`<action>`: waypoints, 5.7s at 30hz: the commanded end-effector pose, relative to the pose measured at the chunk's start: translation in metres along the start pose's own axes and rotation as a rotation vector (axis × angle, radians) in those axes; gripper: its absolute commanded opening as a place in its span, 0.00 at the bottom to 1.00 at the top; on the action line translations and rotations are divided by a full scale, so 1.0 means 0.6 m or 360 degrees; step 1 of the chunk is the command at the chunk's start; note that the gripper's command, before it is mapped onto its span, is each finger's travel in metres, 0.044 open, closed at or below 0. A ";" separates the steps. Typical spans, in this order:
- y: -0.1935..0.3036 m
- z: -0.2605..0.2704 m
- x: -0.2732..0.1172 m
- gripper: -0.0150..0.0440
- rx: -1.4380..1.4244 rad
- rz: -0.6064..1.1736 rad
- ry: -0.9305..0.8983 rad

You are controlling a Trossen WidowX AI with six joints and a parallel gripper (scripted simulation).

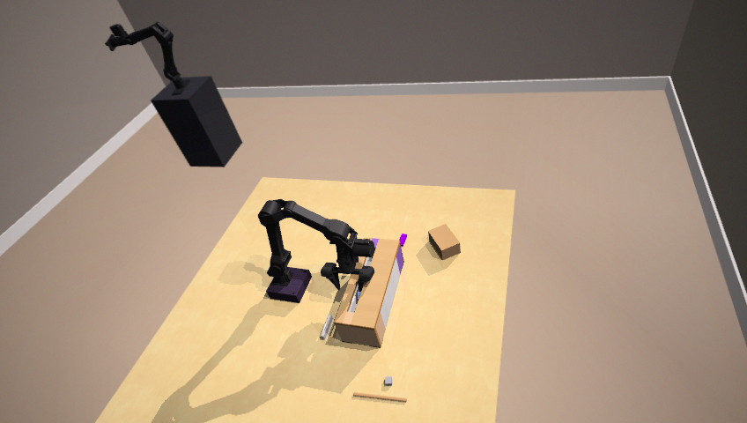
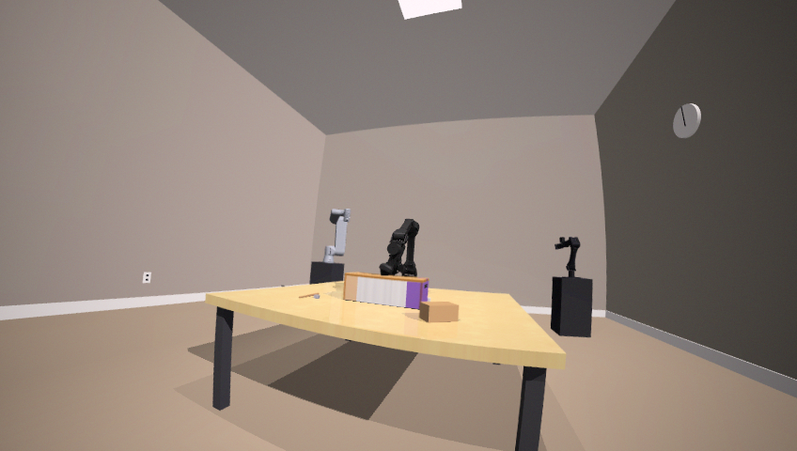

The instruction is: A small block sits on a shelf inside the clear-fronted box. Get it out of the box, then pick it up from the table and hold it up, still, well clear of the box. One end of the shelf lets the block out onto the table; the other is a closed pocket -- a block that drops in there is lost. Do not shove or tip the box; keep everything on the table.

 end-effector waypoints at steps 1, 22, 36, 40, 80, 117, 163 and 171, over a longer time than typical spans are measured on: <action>0.019 -0.003 0.009 0.93 0.0008 0.0010 0.0000; 0.013 0.001 0.006 0.93 0.0008 0.0009 -0.0001; 0.018 0.000 0.008 0.93 0.0008 0.0010 0.0000; 0.013 0.002 0.006 0.93 0.0008 0.0009 -0.0001; 0.068 -0.010 0.026 0.93 0.0008 0.0015 0.0001; 0.125 -0.021 0.046 0.93 0.0007 0.0021 0.0002; 0.259 0.019 -0.033 0.74 0.3867 -0.0397 -0.0325; 0.275 0.027 -0.030 0.74 0.4608 -0.0453 -0.0559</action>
Point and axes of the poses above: the point midway between the two fingers, 35 mm back from their tips, its own x axis out along the fingers, its own z axis across the jaws, y = z × x, the point moved 7 cm from there along -x, back along the fingers, and after that the axes turned 12 degrees about x, right-handed, at the moved point
